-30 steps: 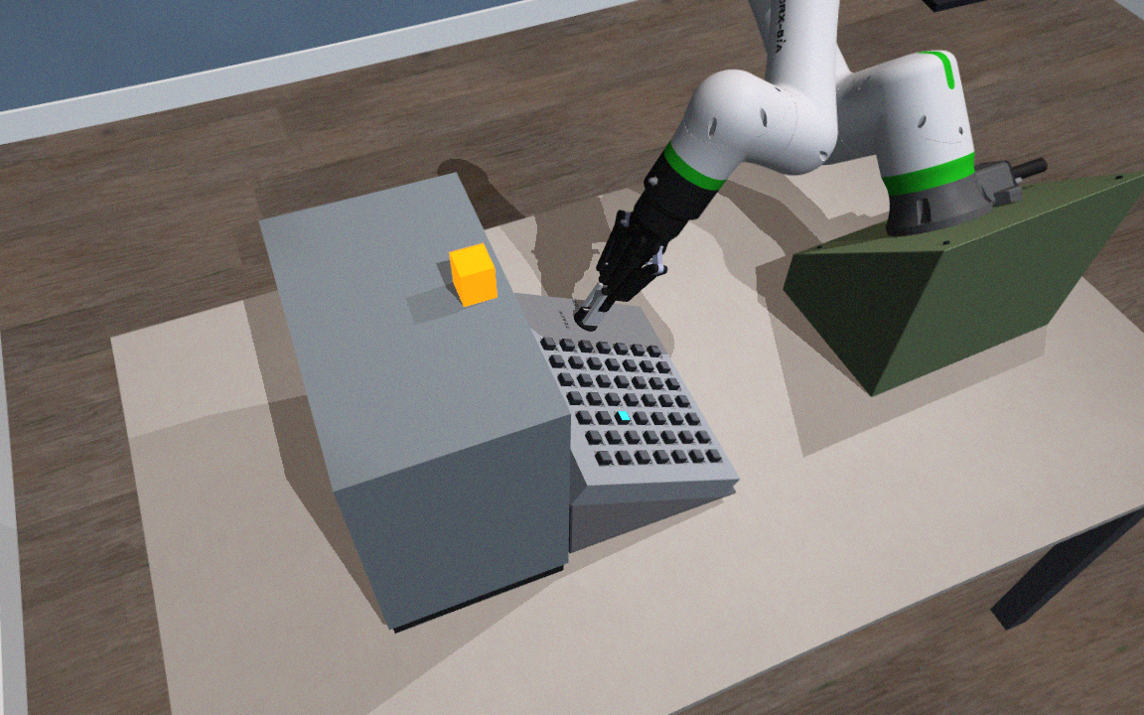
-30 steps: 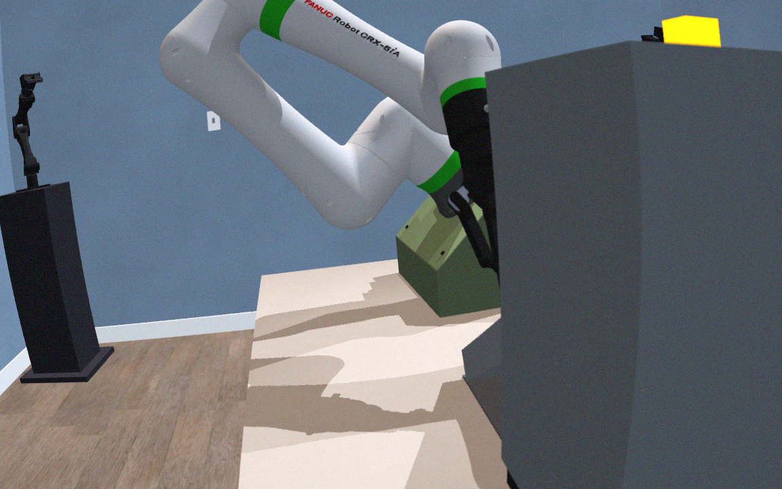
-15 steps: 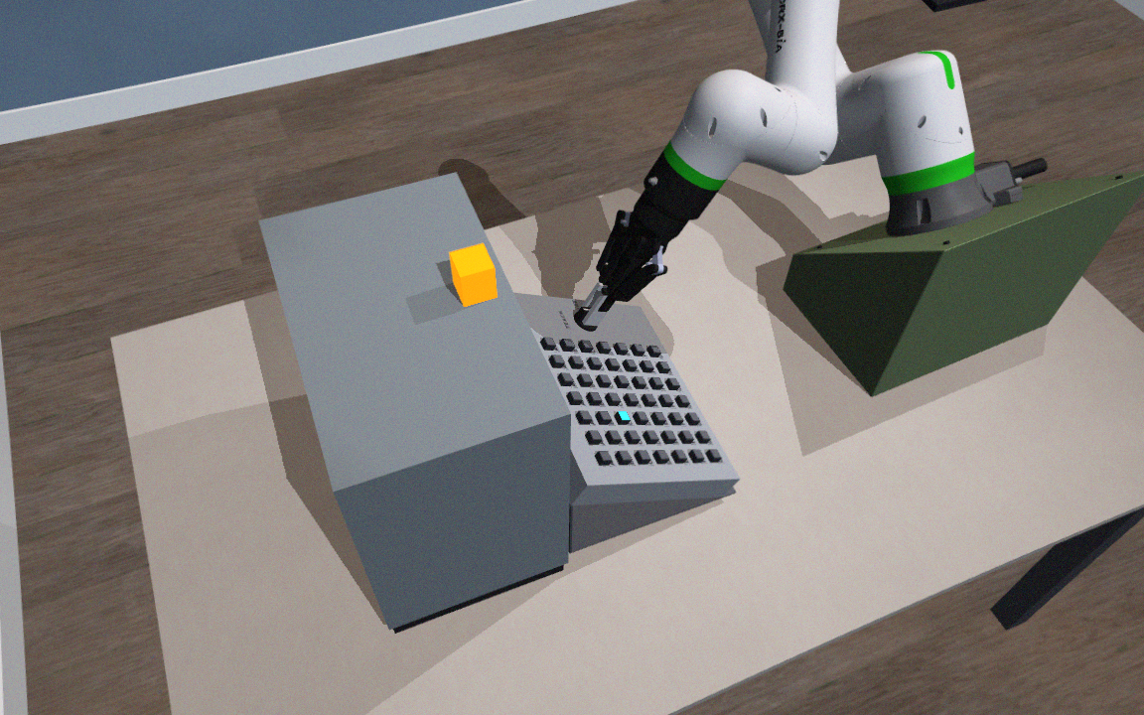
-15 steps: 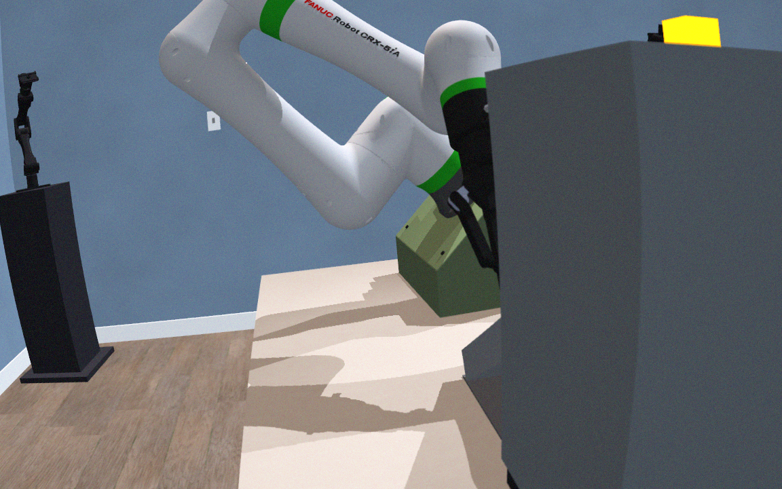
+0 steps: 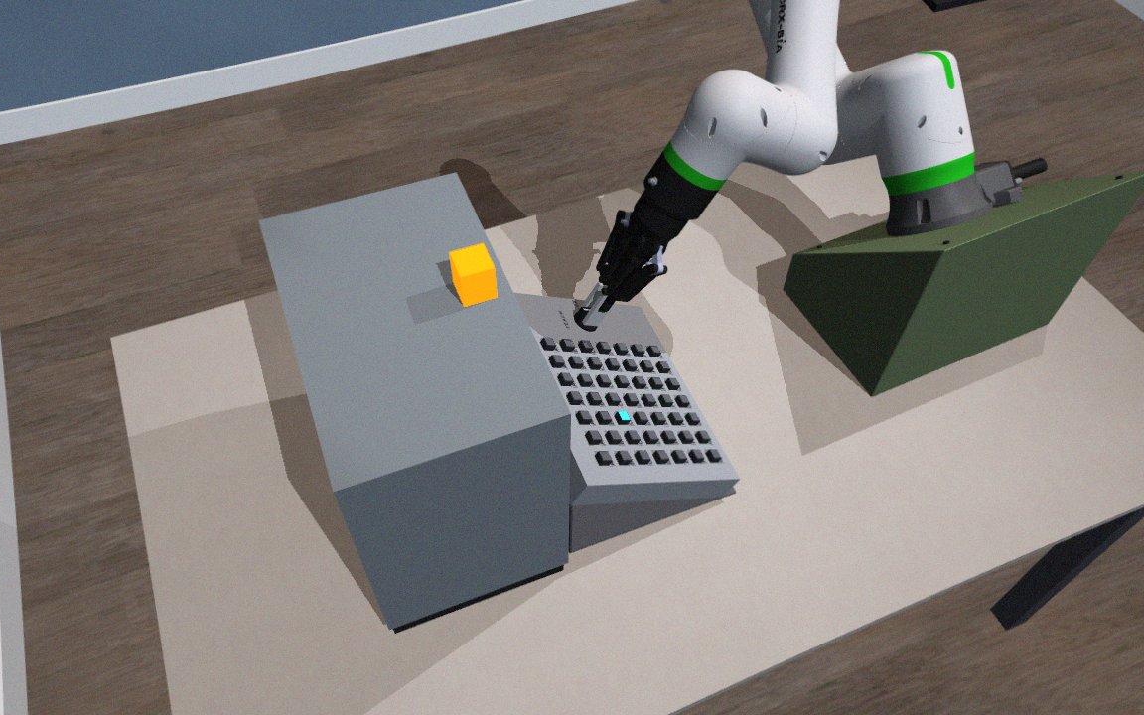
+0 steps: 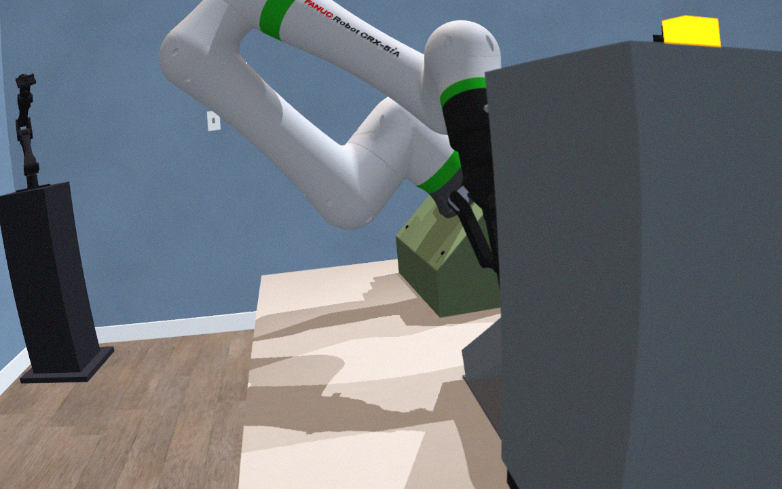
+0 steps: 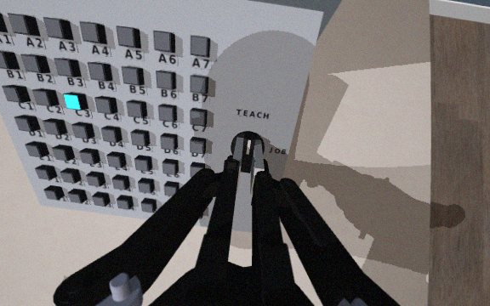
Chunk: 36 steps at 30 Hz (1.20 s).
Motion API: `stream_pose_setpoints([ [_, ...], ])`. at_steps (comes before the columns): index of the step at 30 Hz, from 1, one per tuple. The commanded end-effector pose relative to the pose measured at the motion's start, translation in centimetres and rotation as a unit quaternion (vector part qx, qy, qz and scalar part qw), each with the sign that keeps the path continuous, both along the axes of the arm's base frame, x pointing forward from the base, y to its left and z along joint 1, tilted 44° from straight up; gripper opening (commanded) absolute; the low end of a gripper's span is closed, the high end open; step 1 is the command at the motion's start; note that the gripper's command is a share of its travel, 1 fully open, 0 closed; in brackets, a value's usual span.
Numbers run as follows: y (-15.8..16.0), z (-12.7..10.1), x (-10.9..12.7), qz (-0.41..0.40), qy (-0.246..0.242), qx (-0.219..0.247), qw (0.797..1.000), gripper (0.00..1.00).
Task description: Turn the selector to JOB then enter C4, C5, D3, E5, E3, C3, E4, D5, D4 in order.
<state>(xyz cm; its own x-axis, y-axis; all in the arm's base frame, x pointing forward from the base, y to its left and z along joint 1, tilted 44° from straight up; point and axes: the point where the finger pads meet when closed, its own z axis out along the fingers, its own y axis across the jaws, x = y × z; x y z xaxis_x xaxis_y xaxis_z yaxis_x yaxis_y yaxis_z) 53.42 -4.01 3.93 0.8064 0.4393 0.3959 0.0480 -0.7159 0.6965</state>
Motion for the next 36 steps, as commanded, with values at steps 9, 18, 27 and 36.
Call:
stream_pose_setpoints([
  [9,0.01,0.01,0.02,-0.007,-0.007,0.007,1.000,0.00],
  [18,0.01,0.01,0.02,-0.028,-0.026,0.028,0.999,0.00],
  [27,0.01,0.01,0.02,-0.072,-0.066,0.071,0.993,0.00],
  [36,0.01,0.01,0.02,-0.135,-0.123,0.133,0.974,0.00],
])
